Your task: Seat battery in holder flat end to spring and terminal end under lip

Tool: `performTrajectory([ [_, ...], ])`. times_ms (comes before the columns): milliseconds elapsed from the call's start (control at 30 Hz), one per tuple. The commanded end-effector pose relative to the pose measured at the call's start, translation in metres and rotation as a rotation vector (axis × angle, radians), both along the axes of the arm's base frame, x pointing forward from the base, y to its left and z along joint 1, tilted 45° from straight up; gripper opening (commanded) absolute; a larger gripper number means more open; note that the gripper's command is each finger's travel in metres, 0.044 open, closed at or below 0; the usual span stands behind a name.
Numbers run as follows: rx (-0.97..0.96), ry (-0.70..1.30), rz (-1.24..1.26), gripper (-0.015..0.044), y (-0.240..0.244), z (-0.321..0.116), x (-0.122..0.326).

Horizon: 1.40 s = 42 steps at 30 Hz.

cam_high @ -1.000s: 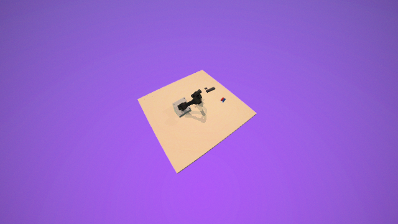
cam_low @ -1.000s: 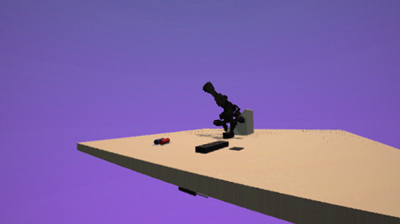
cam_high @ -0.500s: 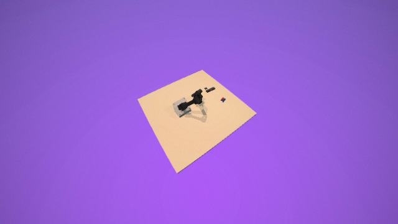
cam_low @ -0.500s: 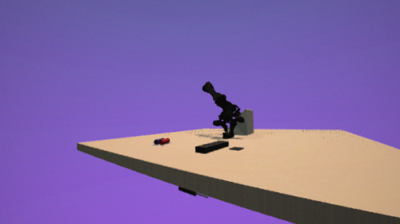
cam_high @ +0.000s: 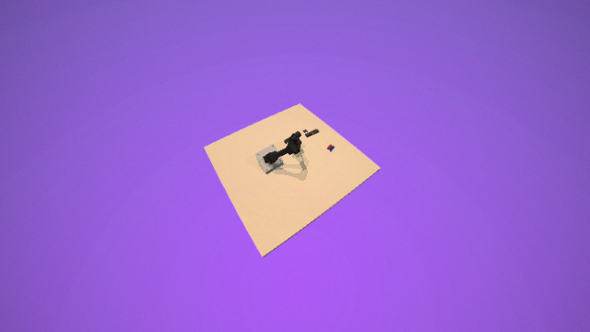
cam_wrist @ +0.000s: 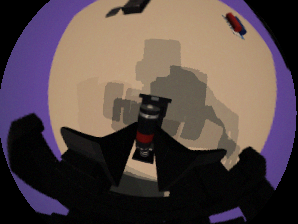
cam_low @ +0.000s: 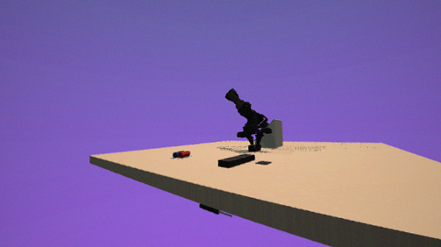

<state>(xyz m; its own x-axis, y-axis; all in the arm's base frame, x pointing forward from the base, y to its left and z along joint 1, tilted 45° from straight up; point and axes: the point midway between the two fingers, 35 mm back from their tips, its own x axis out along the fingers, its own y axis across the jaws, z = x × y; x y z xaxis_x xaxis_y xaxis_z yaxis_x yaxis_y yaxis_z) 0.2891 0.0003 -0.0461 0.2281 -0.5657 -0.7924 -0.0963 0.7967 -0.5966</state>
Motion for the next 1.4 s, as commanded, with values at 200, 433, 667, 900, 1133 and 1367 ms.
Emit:
performTrajectory([
  [200, -0.007, 0.067, -0.046, 0.0079, -0.0050, -0.0034, -0.0057],
  [433, -0.009, 0.097, -0.072, 0.0079, -0.0059, -0.0021, -0.0052],
  [667, -0.010, 0.125, -0.098, 0.0079, -0.0068, -0.0009, -0.0046],
  [900, -0.007, 0.151, -0.120, 0.0079, -0.0078, 0.0003, -0.0038],
  [1133, -0.002, 0.156, -0.122, 0.0079, -0.0078, 0.0004, -0.0032],
  [1367, -0.001, 0.155, -0.122, 0.0079, -0.0072, 0.0006, 0.0008],
])
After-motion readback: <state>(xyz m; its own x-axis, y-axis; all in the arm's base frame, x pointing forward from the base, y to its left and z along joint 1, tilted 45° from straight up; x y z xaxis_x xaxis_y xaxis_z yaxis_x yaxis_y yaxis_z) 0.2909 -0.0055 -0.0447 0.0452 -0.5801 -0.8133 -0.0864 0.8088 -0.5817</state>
